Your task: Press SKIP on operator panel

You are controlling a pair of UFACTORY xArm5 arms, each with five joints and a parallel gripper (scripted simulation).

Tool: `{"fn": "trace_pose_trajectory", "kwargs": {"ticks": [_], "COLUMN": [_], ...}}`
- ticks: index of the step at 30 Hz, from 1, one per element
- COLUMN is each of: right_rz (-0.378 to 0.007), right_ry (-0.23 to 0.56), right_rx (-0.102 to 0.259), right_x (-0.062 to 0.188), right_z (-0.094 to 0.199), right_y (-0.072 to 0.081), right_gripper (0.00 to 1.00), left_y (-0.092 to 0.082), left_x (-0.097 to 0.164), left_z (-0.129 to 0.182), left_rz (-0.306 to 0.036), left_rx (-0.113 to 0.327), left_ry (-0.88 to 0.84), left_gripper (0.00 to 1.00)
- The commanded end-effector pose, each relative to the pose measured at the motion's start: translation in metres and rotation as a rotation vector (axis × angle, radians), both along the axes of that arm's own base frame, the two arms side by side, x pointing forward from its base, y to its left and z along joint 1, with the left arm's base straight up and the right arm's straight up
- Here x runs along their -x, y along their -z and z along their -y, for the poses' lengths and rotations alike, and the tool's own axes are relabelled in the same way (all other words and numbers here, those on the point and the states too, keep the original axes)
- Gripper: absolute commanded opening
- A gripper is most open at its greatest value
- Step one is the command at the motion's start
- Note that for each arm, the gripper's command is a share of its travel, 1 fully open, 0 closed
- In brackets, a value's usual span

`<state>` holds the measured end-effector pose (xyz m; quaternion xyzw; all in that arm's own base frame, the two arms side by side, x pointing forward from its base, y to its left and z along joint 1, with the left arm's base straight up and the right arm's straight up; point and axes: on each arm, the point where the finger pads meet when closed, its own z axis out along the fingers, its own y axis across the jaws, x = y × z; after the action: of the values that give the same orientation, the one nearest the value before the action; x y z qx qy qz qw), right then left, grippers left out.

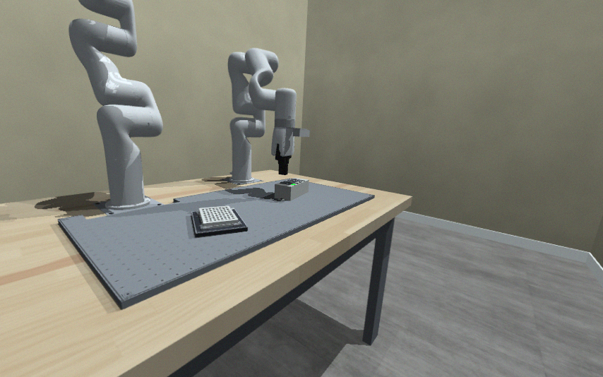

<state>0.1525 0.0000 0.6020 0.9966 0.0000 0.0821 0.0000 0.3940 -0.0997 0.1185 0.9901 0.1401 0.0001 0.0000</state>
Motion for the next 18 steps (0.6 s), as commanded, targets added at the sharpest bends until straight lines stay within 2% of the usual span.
{"fn": "trace_pose_trajectory", "kwargs": {"ticks": [1,18], "right_rz": [0.002,0.002], "right_ry": [0.000,0.000], "right_rx": [0.000,0.000], "right_x": [0.000,0.000], "right_z": [0.000,0.000], "right_y": [0.000,0.000], "right_gripper": [1.00,1.00], "left_y": [-0.009,-0.031], "left_x": [-0.001,-0.001], "left_z": [0.000,0.000], "left_rz": [0.003,0.003], "left_rx": [0.001,0.001], "left_ry": [0.000,0.000], "left_gripper": [0.00,0.00]}}
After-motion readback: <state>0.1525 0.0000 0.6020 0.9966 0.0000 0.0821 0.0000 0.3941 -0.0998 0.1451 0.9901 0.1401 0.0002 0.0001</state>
